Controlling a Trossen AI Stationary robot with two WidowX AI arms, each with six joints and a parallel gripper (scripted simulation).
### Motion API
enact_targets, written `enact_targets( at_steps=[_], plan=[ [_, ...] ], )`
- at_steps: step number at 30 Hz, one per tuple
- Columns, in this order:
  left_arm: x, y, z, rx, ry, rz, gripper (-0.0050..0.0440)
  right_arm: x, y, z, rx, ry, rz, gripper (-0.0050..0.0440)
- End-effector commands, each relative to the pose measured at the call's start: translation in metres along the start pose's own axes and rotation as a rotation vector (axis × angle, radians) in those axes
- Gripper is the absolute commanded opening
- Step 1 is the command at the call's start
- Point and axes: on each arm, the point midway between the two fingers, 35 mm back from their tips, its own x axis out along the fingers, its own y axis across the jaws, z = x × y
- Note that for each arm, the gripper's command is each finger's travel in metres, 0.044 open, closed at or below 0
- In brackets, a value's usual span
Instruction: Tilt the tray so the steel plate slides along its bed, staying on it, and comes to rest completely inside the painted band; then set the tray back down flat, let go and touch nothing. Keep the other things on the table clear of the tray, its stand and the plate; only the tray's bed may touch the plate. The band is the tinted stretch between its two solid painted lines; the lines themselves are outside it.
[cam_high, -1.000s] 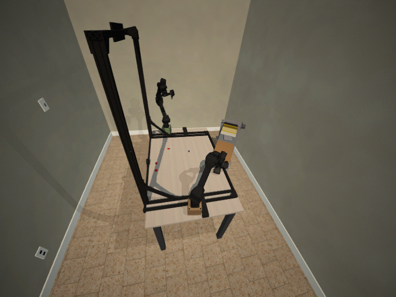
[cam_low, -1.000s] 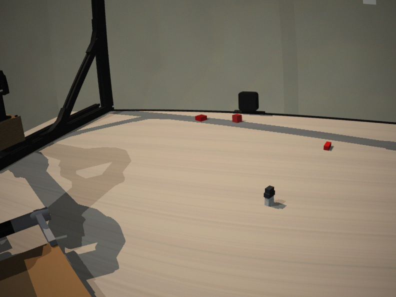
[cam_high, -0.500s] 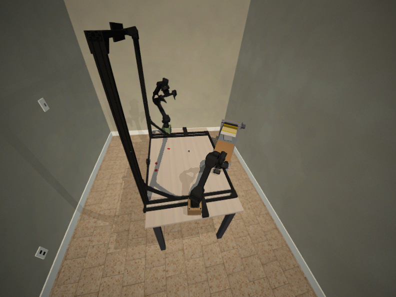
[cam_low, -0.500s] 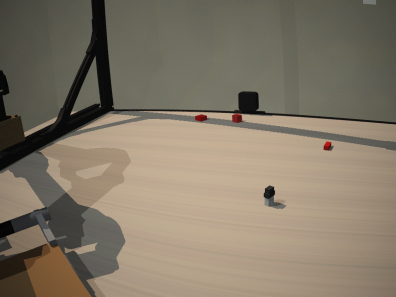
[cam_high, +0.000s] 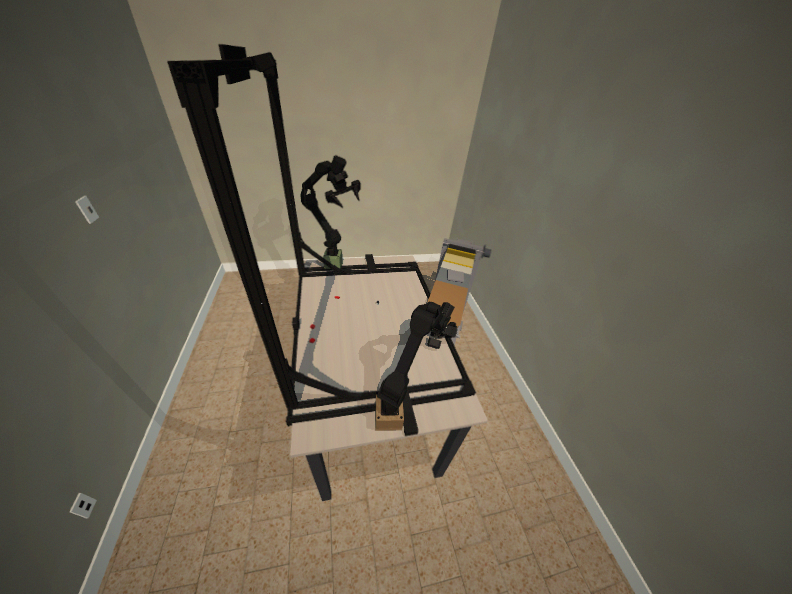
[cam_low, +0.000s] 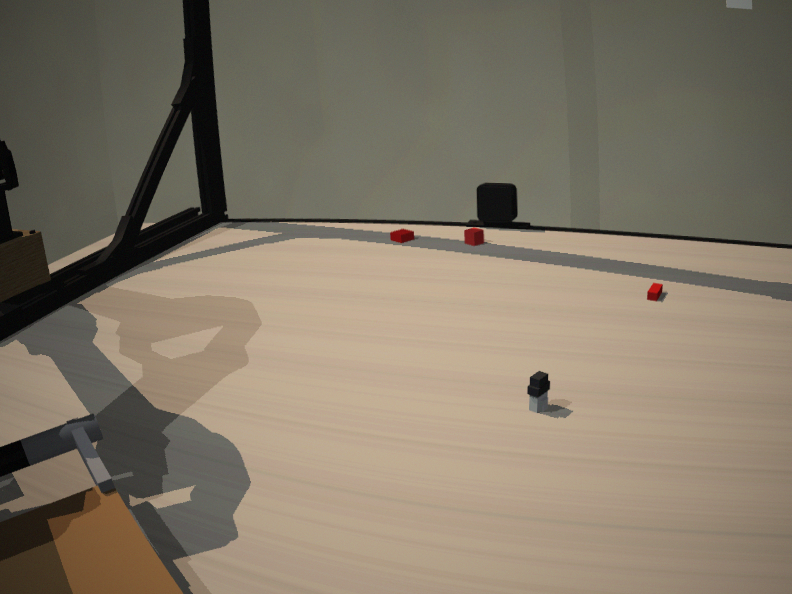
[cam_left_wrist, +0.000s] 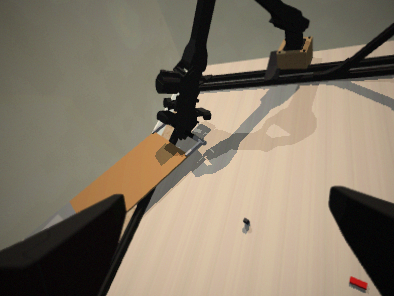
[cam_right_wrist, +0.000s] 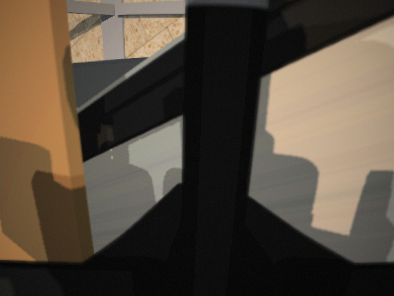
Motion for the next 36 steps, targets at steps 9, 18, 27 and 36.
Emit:
enact_targets(
  at_steps=[9,18,27,36],
  plan=[
    [0.018,0.041,-0.004,-0.064,0.068,0.058,0.0440,-0.001,0.002,0.000,0.001,-0.003,0.002,0.0000],
    [0.025,0.075,-0.012,-0.118,0.103,0.099,0.0440,-0.003,0.004,0.000,0.001,-0.003,0.002,0.0000],
    [0.026,0.106,-0.023,-0.171,0.124,0.136,0.0440,-0.006,0.005,0.000,0.001,-0.003,0.002,0.0000],
    [0.021,0.148,-0.043,-0.242,0.138,0.189,0.0440,-0.008,0.008,0.000,0.001,-0.003,0.002,0.0000]
  ],
)
